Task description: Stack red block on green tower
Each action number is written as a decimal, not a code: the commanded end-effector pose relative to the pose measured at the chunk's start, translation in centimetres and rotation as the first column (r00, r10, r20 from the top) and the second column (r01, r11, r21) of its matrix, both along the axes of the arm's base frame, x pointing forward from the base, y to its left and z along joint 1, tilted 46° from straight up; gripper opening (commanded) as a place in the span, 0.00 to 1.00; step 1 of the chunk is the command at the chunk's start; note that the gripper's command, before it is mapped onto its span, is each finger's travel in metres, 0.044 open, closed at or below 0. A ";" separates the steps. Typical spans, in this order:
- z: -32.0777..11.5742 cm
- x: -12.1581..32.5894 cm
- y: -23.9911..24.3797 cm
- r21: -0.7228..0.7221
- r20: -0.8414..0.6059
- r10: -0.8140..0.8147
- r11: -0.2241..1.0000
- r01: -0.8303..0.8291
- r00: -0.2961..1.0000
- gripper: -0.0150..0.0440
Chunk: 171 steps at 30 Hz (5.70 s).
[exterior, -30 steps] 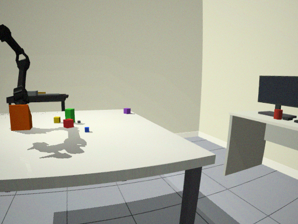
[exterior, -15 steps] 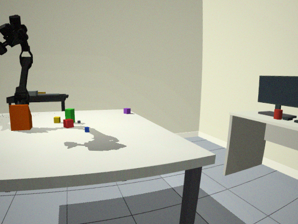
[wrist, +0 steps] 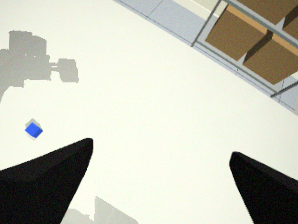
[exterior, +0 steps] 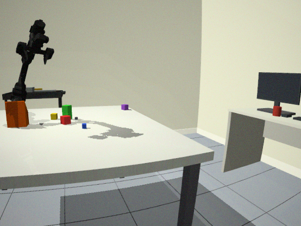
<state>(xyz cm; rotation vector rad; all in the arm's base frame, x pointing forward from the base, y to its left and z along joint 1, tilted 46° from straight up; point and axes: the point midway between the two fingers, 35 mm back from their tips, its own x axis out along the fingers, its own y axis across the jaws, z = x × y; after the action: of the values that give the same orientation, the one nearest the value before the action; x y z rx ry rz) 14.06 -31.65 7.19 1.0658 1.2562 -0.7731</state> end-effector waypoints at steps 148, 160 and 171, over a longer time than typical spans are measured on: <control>-4.2 15.2 25.2 -0.222 0.562 0.814 -0.022 -0.975 -0.146 0.25; -2.2 15.9 26.9 -0.217 0.556 0.819 -0.019 -0.976 -0.140 0.25; 3.5 16.6 32.5 -0.220 0.560 0.816 -0.019 -0.975 -0.142 0.25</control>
<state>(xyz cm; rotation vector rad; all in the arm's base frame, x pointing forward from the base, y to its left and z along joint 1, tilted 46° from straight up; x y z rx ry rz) 30.61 -0.65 8.91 0.2084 1.2157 0.9324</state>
